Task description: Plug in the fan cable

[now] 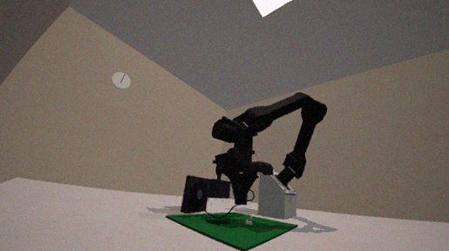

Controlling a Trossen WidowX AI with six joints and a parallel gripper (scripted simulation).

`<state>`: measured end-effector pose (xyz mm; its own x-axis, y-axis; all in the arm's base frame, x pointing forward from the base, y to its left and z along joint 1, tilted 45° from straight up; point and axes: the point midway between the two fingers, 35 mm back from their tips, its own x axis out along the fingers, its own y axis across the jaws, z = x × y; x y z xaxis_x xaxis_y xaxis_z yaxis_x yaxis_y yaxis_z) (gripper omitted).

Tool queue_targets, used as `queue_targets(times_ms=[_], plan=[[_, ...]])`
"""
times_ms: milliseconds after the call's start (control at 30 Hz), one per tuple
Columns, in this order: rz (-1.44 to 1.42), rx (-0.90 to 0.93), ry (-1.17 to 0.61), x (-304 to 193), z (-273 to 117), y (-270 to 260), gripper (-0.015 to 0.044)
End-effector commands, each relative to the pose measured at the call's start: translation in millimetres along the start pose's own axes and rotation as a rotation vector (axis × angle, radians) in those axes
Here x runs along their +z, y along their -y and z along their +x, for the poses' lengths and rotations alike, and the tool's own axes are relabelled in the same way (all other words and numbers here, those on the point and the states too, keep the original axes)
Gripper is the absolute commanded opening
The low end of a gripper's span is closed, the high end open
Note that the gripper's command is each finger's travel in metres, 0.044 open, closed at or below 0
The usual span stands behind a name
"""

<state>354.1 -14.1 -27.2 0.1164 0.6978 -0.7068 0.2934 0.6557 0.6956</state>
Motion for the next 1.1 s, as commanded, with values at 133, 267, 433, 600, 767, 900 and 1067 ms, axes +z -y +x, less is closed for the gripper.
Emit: queue_targets(times_ms=[133,267,433,600,767,900,1067], plan=[[-0.265,-0.003,0.001,-16,0,-2,0.0000],[-0.401,-0.002,0.000,-24,1,-2,0.0000],[-0.572,-0.002,-0.001,-35,1,-3,0.0000],[-0.691,-0.002,-0.001,-42,3,-3,0.0000],[-0.691,-0.002,-0.001,-42,3,-3,0.0000],[-0.702,-0.002,-0.001,-38,1,-7,0.0000],[-0.702,-0.002,-0.001,-38,1,-7,0.0000]])
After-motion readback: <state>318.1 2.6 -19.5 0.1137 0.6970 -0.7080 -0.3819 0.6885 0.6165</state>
